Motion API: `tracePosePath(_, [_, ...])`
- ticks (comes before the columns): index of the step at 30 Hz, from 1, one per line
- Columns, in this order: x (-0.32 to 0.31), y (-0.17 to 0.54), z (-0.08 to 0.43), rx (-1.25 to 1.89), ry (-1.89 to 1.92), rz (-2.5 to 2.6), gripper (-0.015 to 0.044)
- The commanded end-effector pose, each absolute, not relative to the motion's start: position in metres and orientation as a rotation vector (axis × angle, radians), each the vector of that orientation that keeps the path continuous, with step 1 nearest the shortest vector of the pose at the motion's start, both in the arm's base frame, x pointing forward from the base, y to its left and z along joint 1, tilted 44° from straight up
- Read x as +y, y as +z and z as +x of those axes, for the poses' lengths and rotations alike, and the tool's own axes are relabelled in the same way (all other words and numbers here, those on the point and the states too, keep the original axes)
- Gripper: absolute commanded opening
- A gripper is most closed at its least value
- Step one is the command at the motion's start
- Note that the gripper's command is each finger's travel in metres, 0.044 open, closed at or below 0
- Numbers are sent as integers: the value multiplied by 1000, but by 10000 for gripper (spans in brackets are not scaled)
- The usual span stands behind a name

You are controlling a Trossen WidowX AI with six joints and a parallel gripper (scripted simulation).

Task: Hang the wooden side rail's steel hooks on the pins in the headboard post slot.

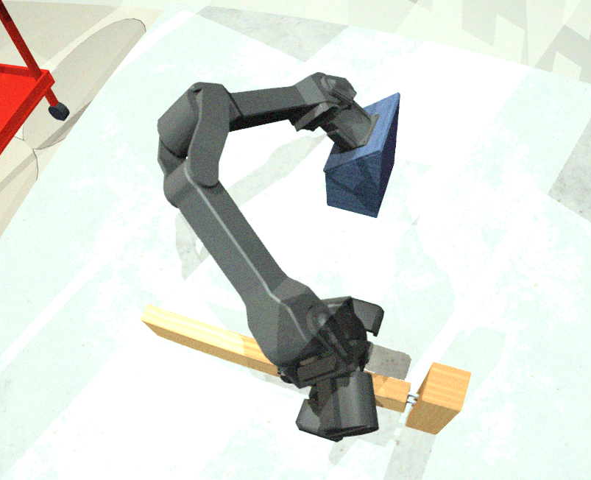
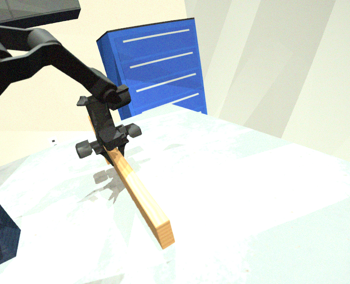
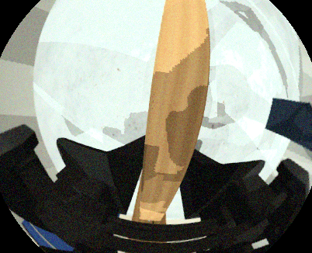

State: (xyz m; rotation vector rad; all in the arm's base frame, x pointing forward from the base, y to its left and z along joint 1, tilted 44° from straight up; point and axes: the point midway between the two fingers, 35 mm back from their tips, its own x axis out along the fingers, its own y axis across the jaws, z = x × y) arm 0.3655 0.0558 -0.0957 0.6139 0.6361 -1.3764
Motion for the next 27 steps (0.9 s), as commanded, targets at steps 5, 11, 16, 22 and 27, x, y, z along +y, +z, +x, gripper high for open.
tracePosePath(5, [60, -96, 366, 636, -1370, 619, 0])
tracePosePath(11, [61, -96, 366, 636, -1370, 619, 0])
tracePosePath(16, [62, -96, 365, 636, -1370, 619, 0])
tracePosePath(22, [62, -97, 365, 636, -1370, 619, 0])
tracePosePath(27, [62, -98, 366, 636, -1370, 619, 0])
